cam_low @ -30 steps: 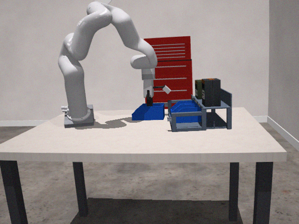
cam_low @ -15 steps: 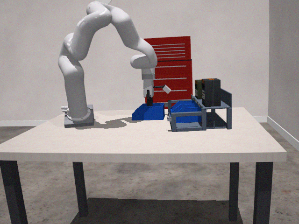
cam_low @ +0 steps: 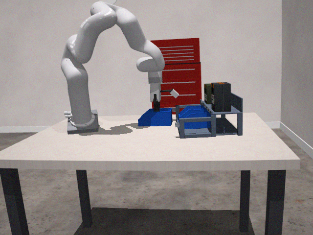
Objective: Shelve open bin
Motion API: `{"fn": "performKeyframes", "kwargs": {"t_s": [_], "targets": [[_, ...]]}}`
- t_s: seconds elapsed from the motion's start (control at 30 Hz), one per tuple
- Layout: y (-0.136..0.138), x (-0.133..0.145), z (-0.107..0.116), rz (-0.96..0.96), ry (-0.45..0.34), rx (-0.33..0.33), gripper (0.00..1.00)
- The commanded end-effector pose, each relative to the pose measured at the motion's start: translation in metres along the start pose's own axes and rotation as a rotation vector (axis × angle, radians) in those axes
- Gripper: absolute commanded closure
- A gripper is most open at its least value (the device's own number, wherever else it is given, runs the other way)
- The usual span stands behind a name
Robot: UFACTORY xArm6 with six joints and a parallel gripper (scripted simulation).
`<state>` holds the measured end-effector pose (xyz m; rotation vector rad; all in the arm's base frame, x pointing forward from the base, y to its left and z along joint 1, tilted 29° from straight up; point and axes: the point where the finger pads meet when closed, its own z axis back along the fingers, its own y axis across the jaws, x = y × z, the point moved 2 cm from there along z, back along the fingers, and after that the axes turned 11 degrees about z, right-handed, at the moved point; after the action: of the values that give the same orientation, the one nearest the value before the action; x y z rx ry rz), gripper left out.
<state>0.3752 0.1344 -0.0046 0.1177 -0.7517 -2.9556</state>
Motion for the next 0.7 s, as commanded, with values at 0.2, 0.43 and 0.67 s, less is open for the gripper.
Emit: {"fn": "performKeyframes", "kwargs": {"t_s": [0.2,0.43,0.67], "targets": [[-0.0004,-0.0012,0.0013,-0.001,0.003,-0.002,1.0],[-0.0004,-0.0012,0.0013,-0.001,0.003,-0.002,1.0],[-0.0004,-0.0012,0.0013,-0.001,0.003,-0.002,1.0]]}}
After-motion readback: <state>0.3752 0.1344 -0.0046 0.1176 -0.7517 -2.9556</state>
